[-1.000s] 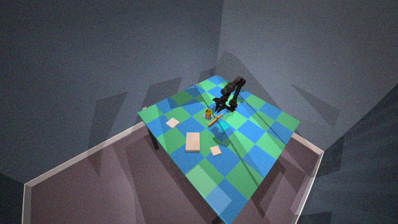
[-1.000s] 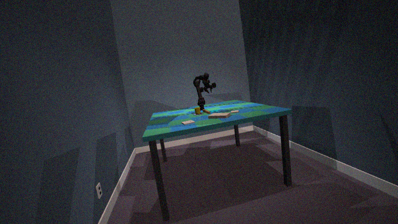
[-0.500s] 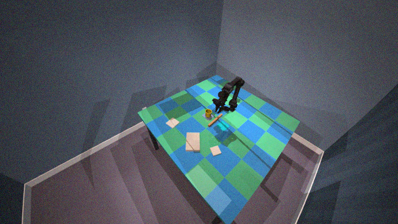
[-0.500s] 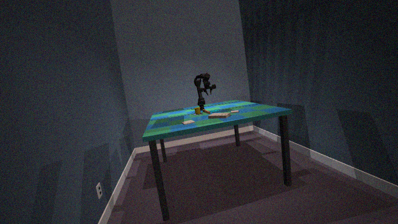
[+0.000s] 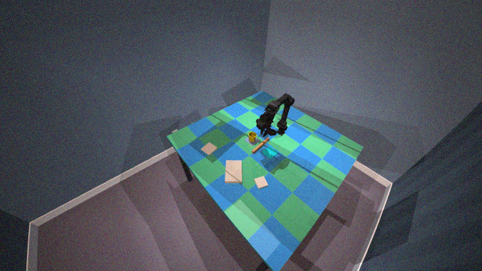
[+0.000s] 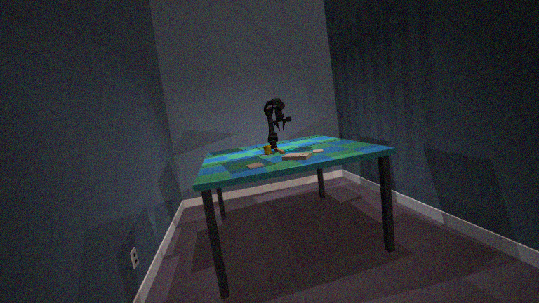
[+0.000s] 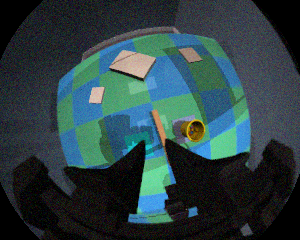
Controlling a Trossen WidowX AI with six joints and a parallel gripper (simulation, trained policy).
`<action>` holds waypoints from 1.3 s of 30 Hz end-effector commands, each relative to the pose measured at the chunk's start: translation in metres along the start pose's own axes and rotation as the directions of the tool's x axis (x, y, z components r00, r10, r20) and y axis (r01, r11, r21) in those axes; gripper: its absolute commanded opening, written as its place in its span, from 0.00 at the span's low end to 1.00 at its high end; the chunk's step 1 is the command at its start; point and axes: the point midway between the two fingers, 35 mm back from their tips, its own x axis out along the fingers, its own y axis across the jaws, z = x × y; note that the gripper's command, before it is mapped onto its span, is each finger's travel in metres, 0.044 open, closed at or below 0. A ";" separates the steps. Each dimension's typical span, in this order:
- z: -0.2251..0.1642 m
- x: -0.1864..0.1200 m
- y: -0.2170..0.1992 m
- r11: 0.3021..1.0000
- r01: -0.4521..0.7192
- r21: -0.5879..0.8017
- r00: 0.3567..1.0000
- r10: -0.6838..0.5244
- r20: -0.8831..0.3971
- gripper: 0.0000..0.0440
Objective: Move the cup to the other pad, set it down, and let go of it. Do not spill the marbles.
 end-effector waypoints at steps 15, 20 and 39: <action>-0.016 0.024 -0.035 0.994 0.096 -0.057 0.963 -0.108 -0.245 0.30; -0.020 0.030 -0.044 0.992 0.111 -0.059 0.949 -0.124 -0.290 0.30; -0.030 0.069 -0.080 0.989 0.138 -0.060 0.914 -0.150 -0.377 0.38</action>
